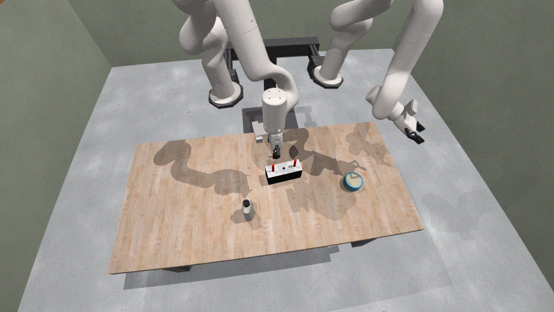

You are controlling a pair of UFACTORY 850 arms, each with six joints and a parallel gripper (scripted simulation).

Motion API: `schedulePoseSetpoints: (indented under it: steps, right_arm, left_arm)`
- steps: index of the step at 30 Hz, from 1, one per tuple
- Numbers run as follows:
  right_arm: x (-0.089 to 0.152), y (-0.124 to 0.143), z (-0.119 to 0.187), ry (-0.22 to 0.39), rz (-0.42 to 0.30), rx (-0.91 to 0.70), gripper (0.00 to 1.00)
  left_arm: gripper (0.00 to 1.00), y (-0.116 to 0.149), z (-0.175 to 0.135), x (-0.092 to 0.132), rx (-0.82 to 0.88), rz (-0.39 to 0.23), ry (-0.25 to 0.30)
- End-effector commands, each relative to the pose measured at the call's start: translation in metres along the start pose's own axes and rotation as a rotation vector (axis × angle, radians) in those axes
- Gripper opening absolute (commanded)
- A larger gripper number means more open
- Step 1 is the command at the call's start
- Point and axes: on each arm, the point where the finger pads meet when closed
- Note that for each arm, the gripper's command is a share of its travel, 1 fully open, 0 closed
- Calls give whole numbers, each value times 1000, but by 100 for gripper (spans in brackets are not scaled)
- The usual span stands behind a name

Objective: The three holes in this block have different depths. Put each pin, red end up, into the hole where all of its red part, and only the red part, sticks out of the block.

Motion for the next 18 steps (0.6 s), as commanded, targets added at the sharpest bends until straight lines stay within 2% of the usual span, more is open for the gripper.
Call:
schedulePoseSetpoints:
  steps: [1, 5, 15, 18]
  right_arm:
    - [2, 0, 0, 2, 2, 1, 100]
    - [3, 7, 11, 2, 2, 1, 100]
    - [5, 45, 71, 2, 2, 1, 100]
    - [5, 50, 78, 2, 2, 1, 100]
  left_arm:
    - [100, -1, 1, 0, 1, 2, 1]
    - [100, -1, 1, 0, 1, 2, 1]
    - [100, -1, 1, 0, 1, 2, 1]
    - [100, -1, 1, 0, 1, 2, 1]
Point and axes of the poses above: on each arm, the point where the finger pads meet when closed, its own x axis back along the fingers, its own z axis across the jaws, y = z × x, and after that the axes turned 8 degrees about x, right-handed
